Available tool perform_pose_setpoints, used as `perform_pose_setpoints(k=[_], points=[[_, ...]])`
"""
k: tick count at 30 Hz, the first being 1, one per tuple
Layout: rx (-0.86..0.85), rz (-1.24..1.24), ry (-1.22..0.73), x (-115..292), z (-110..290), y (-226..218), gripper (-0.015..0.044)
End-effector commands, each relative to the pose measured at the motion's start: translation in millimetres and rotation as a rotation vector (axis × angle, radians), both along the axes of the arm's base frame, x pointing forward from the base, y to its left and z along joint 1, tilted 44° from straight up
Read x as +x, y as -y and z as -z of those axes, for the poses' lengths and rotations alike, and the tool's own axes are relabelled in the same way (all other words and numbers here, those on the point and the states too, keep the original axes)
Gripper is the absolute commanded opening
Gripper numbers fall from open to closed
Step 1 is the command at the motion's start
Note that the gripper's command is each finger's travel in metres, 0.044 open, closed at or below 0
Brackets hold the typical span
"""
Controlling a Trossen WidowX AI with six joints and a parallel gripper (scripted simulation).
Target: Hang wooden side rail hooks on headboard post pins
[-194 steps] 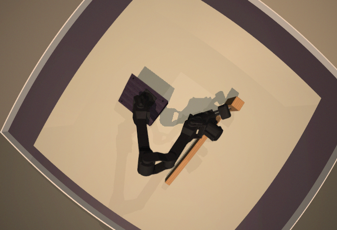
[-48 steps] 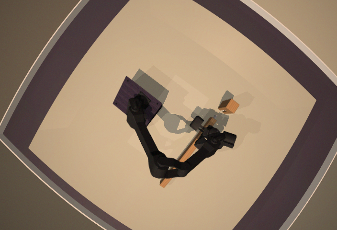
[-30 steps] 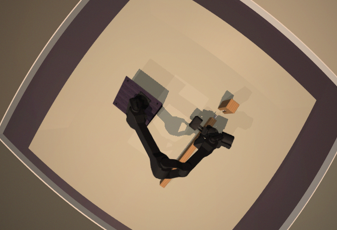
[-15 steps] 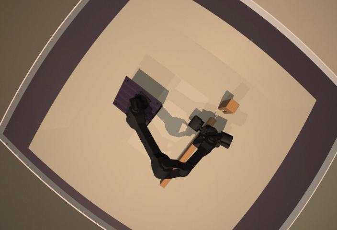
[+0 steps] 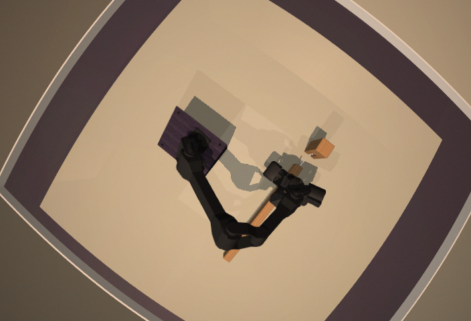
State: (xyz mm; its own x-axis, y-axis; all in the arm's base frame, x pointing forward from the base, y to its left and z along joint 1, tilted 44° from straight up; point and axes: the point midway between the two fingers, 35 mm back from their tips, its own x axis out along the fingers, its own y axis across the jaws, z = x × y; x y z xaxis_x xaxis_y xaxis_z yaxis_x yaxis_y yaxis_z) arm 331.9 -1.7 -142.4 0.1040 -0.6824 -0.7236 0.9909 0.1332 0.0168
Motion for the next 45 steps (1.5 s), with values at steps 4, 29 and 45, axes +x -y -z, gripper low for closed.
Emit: perform_pose_setpoints(k=[4, 29, 45], points=[[-0.005, -0.004, -0.002, 0.7, -0.3, 0.2, 0.0000], [-0.005, -0.004, -0.001, 11.3, -0.3, -1.5, 0.0000], [-0.005, -0.004, -0.001, 13.6, -0.4, -1.9, 0.0000]])
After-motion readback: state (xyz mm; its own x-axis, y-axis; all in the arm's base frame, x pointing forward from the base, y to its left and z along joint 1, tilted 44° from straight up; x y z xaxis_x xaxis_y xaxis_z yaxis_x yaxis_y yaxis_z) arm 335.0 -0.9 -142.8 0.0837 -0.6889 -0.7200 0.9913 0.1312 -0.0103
